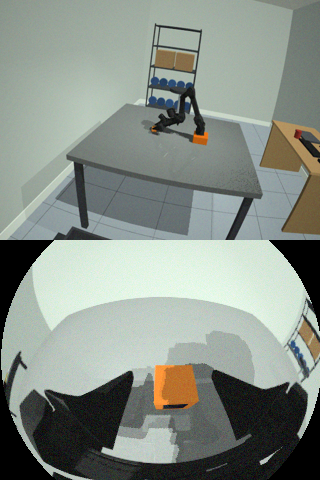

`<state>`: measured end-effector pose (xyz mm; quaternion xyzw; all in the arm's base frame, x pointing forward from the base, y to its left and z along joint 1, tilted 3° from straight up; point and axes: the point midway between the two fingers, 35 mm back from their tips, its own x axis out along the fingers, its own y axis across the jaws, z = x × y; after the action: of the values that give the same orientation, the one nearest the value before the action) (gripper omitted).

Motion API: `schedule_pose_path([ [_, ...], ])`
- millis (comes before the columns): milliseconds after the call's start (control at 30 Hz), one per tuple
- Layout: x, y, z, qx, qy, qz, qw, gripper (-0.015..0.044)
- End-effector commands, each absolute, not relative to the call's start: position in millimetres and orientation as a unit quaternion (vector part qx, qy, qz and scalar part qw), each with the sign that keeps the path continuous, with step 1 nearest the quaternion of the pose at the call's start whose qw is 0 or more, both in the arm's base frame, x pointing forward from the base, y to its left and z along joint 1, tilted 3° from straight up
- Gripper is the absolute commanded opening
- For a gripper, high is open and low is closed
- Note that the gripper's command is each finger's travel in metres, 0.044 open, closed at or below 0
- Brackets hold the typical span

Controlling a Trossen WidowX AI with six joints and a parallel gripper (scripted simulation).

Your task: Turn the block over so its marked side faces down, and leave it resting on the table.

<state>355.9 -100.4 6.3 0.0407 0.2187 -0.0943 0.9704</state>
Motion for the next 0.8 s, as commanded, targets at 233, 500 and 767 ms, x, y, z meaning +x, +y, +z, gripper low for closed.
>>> schedule_pose_path([
  [233,355.7,-99.6,6.2,0.043,0.218,-0.092,0.971,0.044],
  [500,355.7,-99.6,6.2,0.043,0.218,-0.092,0.971,0.044],
  [767,358.0,-100.7,6.2,0.044,0.23,-0.092,0.968,0.044],
])
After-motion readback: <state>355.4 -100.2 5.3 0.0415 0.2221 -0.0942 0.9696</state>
